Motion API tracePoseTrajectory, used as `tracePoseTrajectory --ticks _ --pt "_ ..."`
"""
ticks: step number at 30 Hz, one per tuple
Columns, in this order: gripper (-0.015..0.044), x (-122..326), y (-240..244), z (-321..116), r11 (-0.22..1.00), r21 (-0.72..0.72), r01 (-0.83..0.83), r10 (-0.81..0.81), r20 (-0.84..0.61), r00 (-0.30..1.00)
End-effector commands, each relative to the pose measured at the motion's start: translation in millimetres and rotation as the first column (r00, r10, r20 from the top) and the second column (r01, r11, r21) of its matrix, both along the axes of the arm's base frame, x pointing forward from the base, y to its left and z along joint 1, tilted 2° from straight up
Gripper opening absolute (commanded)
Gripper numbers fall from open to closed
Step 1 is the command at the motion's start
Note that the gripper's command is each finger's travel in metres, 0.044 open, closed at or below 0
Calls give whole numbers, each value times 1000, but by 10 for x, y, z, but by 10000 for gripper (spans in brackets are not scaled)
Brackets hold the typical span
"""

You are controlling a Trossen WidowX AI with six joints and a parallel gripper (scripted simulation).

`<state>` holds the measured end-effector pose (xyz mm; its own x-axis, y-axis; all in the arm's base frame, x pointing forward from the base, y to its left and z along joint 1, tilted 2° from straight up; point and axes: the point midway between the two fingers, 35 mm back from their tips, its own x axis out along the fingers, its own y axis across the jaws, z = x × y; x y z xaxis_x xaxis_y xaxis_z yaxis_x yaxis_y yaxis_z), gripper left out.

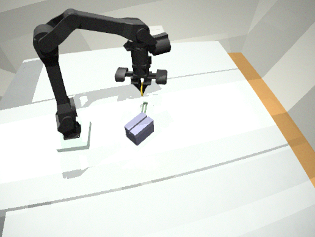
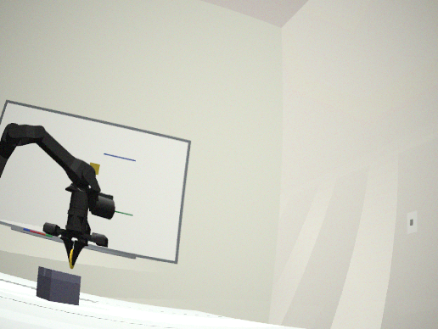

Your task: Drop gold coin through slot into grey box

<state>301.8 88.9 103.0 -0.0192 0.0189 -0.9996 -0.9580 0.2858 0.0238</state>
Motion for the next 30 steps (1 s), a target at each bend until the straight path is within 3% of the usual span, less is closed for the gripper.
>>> tracePoseTrajectory --ticks 1,10,19,30 --pt "0 -1 1 59 1000 5 19 -19 6 1000" --pt "0 -18 -32 60 949 0 315 -315 0 949" --pt "0 -35 -66 62 812 -7 583 -583 -5 812" --pt "0 -39 -161 62 799 -8 601 -601 -4 799"
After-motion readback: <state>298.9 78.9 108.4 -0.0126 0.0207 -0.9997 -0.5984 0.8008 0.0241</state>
